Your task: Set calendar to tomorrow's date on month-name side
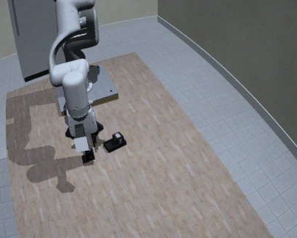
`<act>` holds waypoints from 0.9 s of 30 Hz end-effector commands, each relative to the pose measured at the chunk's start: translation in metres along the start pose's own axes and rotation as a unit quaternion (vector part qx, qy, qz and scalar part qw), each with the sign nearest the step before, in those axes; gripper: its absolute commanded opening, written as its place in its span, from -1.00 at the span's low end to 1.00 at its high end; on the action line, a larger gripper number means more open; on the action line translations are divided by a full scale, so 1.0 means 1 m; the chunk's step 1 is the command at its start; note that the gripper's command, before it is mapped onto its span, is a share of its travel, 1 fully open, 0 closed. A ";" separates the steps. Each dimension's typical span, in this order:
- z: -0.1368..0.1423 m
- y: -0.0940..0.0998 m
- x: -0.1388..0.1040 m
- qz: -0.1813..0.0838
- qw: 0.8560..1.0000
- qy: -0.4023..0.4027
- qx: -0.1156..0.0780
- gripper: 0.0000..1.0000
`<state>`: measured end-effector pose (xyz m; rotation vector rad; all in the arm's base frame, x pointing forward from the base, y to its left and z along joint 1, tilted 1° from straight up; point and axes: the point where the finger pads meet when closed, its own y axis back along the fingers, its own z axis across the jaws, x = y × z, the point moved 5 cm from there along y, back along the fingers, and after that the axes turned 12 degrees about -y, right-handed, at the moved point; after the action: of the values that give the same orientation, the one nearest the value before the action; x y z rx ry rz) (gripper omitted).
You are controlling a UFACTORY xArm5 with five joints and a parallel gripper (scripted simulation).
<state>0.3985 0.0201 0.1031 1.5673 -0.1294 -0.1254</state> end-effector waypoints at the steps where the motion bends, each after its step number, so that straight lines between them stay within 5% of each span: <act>1: 0.000 -0.003 0.001 0.002 1.000 0.000 0.000 -0.01; 27: 0.001 -0.023 0.002 0.002 1.000 0.000 0.000 -0.01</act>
<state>0.3988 0.0191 0.0796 1.5674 -0.1297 -0.1251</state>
